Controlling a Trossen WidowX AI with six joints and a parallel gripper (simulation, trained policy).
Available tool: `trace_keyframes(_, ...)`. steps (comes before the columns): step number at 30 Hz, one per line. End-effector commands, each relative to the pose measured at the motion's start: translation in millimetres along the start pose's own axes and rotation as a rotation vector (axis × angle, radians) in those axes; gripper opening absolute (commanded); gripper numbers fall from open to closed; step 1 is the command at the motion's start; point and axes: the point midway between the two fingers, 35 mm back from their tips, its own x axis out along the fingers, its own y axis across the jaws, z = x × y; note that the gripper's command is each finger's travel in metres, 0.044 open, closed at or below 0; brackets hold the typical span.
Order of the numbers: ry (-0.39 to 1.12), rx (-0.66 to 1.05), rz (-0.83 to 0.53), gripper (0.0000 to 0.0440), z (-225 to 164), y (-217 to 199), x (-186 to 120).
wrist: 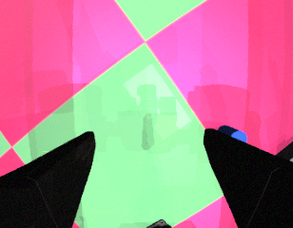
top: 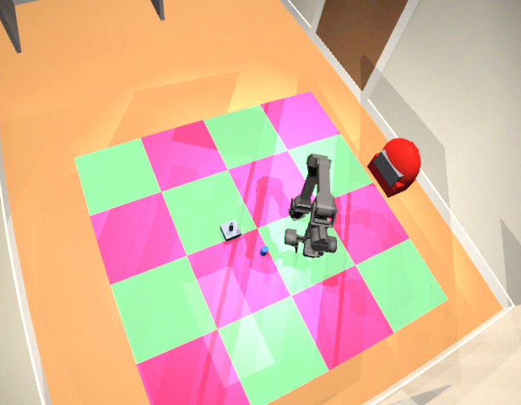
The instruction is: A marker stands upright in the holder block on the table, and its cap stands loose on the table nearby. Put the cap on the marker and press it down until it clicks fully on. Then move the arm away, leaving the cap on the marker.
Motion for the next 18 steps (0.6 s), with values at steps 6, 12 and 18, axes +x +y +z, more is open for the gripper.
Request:
trace_keyframes(6, 0.04, 0.064, 0.009, 0.0323, 5.3, -12.5, 8.3)
trace_keyframes(12, 0.067, 0.105, 0.011, 0.0323, 7.9, -22.6, 14.4)
trace_keyframes(18, 0.095, 0.145, 0.011, 0.0323, 9.5, -33.8, 20.4)
